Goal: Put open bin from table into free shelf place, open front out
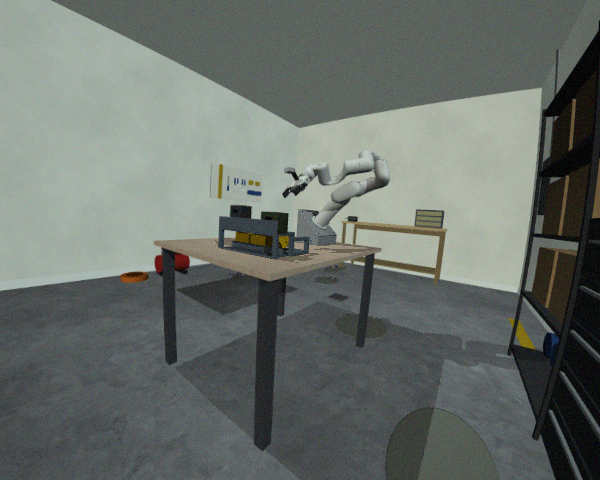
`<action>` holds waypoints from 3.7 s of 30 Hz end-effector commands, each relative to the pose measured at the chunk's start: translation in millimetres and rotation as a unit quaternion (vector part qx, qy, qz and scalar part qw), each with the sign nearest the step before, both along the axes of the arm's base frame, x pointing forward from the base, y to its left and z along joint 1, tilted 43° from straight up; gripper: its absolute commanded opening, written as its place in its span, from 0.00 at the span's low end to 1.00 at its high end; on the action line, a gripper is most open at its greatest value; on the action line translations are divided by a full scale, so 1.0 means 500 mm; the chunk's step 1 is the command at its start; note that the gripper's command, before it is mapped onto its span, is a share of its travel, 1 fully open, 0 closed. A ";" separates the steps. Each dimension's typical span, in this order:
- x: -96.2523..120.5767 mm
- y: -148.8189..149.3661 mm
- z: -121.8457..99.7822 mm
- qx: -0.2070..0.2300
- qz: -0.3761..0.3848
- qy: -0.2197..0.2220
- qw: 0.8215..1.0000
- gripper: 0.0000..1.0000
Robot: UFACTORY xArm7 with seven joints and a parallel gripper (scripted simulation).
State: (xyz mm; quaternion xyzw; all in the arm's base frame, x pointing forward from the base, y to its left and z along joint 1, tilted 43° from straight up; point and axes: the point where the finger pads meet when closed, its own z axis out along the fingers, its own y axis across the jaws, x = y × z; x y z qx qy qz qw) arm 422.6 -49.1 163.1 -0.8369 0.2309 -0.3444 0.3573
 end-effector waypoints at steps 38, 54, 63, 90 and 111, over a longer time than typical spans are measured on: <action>0.010 -0.011 -0.010 0.105 -0.189 0.189 0.958 1.00; 0.003 -0.013 -0.011 0.154 -0.266 0.267 0.913 1.00; 0.000 -0.014 -0.012 0.200 -0.340 0.340 0.854 1.00; -0.002 -0.015 -0.012 0.244 -0.408 0.408 0.780 1.00; -0.002 -0.016 -0.012 0.297 -0.491 0.491 0.656 1.00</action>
